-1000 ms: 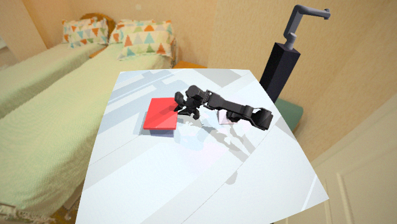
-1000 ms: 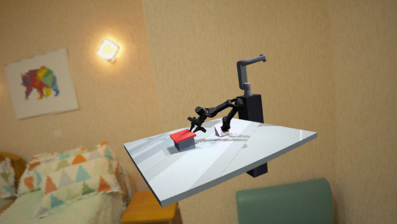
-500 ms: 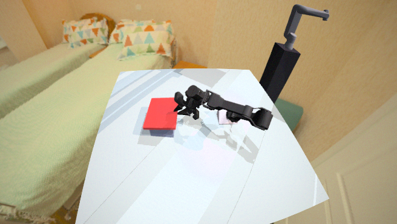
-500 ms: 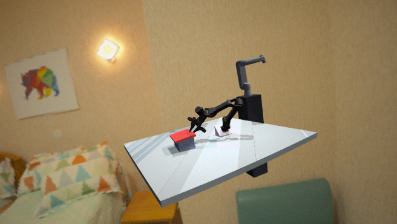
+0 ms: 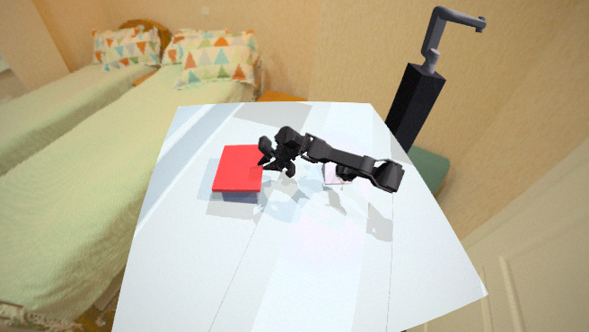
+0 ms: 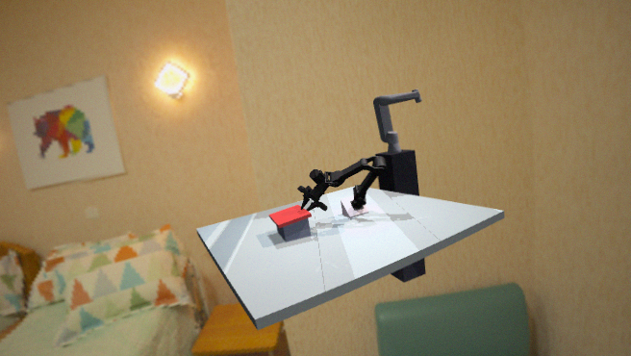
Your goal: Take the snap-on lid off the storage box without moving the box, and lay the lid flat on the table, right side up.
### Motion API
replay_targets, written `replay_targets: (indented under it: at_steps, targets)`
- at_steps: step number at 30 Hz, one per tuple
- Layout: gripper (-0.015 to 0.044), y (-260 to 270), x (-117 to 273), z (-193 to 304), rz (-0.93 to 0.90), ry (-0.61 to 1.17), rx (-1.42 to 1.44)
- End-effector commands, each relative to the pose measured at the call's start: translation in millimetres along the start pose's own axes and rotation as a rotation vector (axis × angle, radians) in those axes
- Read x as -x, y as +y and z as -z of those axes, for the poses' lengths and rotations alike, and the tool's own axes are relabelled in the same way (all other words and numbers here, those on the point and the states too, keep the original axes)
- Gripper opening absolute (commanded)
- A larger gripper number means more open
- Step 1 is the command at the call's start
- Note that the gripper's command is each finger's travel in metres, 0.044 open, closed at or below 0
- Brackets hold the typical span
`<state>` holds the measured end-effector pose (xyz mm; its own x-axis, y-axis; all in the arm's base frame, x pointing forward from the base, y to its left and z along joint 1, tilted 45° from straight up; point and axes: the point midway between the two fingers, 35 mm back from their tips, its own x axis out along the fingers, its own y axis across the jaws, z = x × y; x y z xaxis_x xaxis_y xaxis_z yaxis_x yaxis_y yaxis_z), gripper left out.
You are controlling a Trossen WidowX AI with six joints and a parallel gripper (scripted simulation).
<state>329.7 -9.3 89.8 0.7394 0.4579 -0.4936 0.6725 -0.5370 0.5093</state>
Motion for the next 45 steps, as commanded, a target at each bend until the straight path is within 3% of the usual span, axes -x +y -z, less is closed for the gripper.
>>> replay_targets:
  at_steps: [1,45]
  targets:
    - [0.0000,1,0,0,-0.002,-0.001,-0.001]
    - [0.0000,38,21,0,-0.003,-0.004,-0.001]
